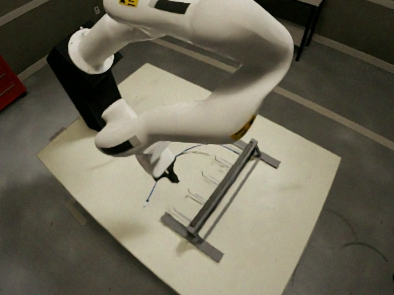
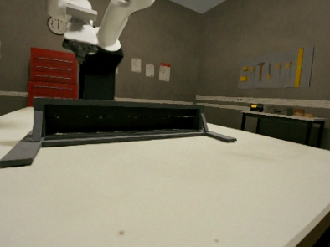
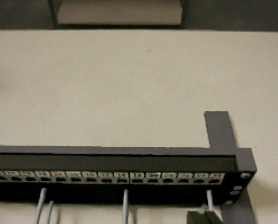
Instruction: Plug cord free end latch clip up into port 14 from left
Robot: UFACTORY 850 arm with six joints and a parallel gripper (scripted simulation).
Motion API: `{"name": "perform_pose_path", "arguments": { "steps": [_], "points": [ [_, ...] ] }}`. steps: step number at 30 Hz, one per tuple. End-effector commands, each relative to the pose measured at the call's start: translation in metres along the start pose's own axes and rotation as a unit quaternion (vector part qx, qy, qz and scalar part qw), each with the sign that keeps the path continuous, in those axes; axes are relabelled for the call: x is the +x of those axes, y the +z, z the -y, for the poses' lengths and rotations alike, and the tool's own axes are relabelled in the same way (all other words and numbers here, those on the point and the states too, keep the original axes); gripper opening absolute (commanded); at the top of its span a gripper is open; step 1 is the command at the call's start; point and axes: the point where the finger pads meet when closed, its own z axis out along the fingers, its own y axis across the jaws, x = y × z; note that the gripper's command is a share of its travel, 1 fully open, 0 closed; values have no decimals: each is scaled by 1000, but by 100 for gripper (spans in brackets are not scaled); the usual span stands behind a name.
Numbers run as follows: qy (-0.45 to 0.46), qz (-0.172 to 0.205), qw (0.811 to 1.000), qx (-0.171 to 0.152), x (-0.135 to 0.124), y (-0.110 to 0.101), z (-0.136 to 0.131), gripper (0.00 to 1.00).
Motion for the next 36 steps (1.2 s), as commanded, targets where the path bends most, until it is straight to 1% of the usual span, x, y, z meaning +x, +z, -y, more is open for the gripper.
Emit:
{"name": "perform_pose_path", "arguments": {
  "steps": [1,3,5,11,36],
  "points": [
    [0,0,1000,0,0,17,0,0],
    [0,0,1000,0,0,23,0,0],
    [0,0,1000,0,0,23,0,0],
    [0,0,1000,0,0,32,0,0],
    [0,0,1000,0,0,32,0,0]
  ]
}}
